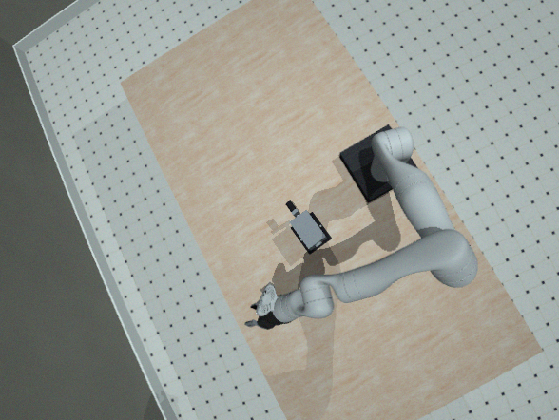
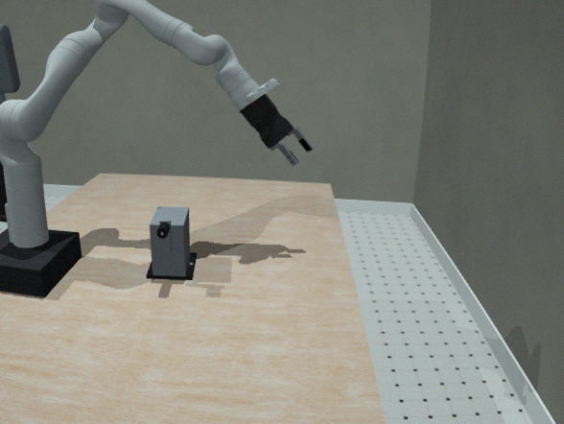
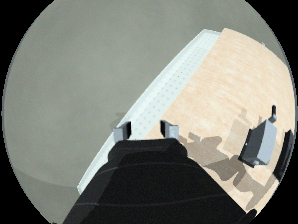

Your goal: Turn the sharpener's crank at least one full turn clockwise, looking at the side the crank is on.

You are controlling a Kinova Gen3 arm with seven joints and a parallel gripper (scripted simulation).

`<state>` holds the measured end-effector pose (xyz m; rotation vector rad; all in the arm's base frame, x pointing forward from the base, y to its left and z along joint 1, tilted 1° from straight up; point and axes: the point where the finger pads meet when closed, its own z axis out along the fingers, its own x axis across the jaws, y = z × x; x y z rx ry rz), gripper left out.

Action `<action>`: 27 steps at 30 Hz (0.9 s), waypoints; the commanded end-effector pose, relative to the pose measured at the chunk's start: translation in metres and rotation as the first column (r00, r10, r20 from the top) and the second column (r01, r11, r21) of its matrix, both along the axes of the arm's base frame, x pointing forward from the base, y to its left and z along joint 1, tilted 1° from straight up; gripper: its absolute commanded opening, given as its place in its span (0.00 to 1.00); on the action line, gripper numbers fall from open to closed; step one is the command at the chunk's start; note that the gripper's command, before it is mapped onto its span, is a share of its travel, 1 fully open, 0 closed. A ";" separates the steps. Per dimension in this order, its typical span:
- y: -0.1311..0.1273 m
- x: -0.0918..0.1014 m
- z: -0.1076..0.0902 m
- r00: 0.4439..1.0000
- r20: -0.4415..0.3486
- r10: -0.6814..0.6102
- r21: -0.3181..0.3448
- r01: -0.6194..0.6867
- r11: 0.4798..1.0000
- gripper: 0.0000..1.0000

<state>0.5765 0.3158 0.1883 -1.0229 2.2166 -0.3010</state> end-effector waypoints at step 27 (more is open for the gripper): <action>-0.067 -0.009 -0.006 0.991 -0.096 -0.089 -0.011 0.089 0.996 1.00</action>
